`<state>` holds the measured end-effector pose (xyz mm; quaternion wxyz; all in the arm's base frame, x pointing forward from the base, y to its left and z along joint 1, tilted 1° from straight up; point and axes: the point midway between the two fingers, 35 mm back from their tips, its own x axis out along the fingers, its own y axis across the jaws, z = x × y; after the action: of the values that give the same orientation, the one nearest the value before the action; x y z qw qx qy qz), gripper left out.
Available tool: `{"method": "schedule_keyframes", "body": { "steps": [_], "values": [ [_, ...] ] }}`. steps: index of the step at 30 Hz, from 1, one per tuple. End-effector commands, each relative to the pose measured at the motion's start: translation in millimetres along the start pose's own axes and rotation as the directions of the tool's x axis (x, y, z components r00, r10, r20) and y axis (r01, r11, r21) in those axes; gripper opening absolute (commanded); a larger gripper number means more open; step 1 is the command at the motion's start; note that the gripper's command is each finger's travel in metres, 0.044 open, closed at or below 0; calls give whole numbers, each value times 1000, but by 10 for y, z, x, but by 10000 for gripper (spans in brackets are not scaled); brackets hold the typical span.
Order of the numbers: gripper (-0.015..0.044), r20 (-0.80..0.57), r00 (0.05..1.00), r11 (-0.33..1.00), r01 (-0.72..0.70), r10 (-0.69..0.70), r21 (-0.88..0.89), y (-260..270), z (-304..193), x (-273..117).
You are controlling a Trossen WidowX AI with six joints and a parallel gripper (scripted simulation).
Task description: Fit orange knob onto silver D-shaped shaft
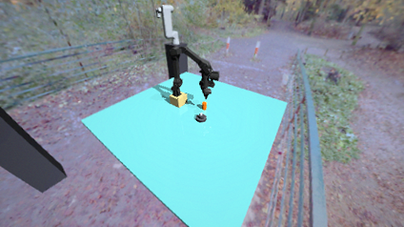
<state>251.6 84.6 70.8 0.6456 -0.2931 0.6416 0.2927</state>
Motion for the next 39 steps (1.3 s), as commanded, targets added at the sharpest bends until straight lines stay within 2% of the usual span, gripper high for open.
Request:
{"method": "schedule_keyframes", "body": {
  "steps": [1,4,8,13,18,34,39],
  "values": [
    [440,-5,1000,835,7,-5,551,-6,-16,1],
    [440,-5,1000,639,7,-5,769,-6,-21,2],
    [440,-5,1000,297,6,-5,955,-6,-28,4],
    [440,-5,1000,-36,5,-5,999,-6,-34,5],
    [440,-5,1000,-315,3,-5,949,-6,-39,7],
    [440,-5,1000,-326,3,-5,945,2,-22,7],
    [440,-5,1000,-326,3,-5,945,-6,-18,347]
  ]
}}
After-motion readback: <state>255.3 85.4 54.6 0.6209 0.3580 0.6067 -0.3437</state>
